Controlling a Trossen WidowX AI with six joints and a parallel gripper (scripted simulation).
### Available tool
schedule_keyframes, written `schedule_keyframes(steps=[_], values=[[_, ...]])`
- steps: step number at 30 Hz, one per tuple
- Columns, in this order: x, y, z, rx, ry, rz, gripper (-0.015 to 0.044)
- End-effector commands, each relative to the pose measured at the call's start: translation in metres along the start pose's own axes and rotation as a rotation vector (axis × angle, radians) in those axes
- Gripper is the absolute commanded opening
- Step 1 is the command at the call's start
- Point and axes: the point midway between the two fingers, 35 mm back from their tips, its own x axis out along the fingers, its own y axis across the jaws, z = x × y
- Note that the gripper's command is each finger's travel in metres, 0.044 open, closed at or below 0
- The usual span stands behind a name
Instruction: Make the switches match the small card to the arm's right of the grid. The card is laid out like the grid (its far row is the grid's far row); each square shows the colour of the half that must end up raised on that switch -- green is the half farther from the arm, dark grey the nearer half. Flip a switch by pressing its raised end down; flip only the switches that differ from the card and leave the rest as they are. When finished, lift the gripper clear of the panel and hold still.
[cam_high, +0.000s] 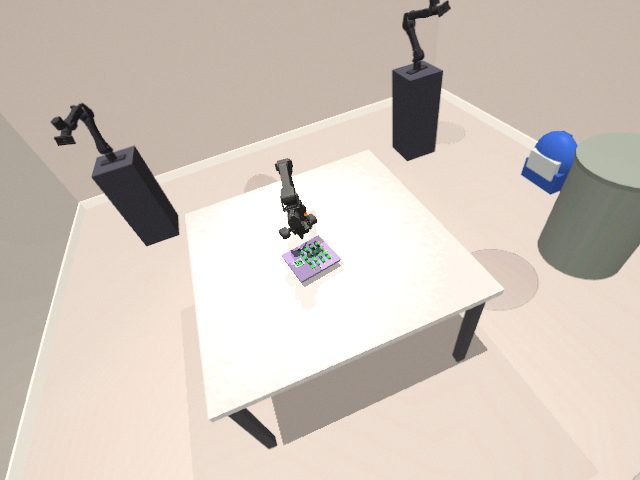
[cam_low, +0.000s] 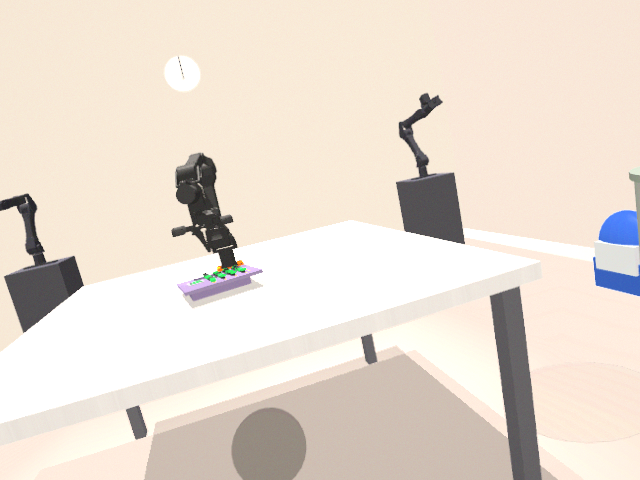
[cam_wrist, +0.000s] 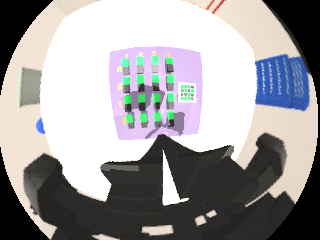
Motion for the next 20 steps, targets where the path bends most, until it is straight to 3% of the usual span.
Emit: schedule_keyframes(steps=[1, 6, 20], values=[[-0.003, 0.003, 0.015, -0.007, 0.006, 0.002, 0.0000], [-0.008, 0.015, 0.065, 0.002, 0.005, 0.001, 0.0000], [-0.008, 0.015, 0.066, 0.003, 0.005, 0.001, 0.0000]])
